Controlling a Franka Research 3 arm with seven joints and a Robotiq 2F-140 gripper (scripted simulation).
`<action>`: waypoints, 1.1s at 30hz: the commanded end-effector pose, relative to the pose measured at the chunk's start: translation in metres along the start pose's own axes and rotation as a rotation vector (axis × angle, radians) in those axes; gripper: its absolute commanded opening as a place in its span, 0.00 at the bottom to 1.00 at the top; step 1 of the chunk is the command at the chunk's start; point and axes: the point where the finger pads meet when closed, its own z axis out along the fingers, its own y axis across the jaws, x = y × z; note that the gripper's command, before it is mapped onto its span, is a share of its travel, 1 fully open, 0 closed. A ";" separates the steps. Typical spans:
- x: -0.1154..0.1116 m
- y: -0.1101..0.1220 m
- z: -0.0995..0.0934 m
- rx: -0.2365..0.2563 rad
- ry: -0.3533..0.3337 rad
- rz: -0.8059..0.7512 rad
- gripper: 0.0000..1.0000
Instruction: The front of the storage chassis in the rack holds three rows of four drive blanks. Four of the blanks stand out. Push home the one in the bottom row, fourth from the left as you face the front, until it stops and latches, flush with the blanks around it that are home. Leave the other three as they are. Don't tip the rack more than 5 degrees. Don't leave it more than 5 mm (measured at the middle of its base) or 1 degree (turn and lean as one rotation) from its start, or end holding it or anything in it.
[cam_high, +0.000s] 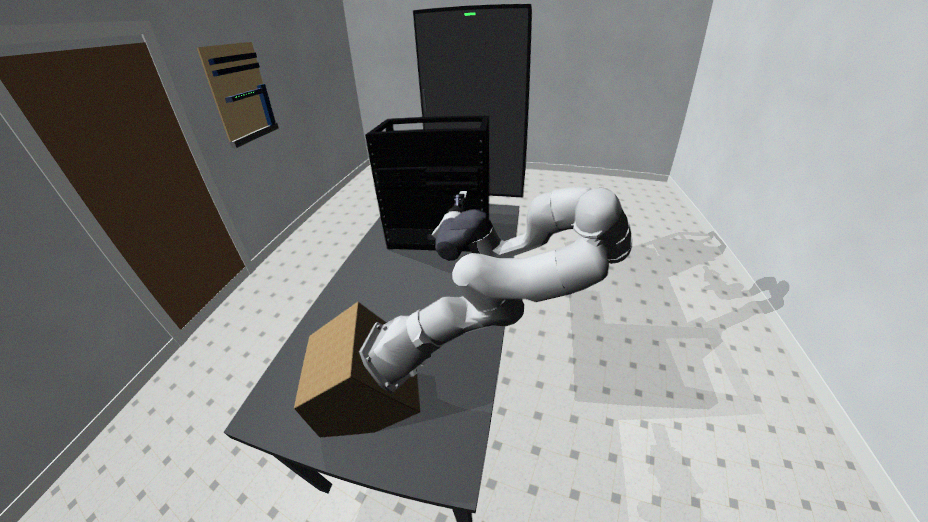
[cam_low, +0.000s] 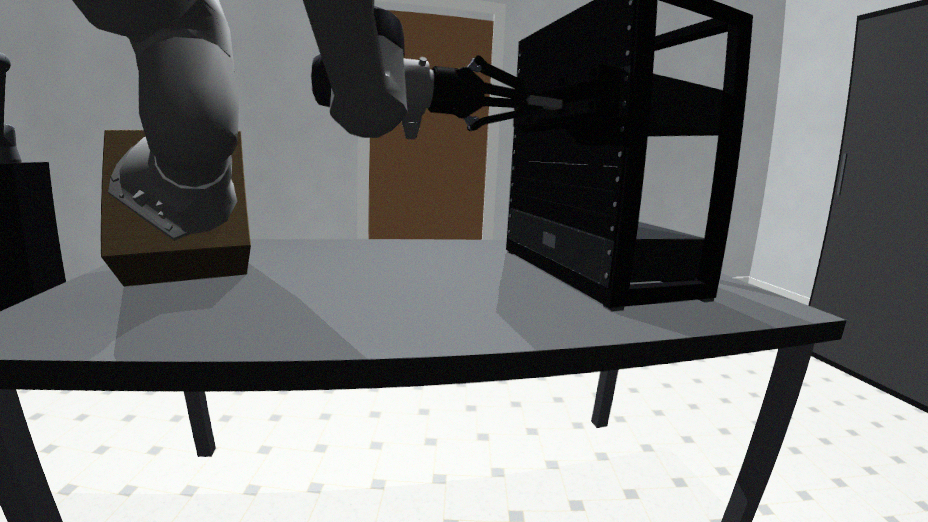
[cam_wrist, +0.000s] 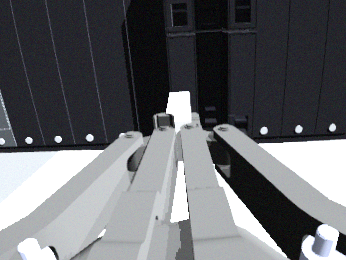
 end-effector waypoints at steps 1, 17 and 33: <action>0.000 0.002 0.007 -0.017 0.006 0.021 0.00; 0.001 0.002 0.038 -0.017 0.006 0.021 0.00; 0.001 0.002 0.038 -0.017 0.006 0.021 0.00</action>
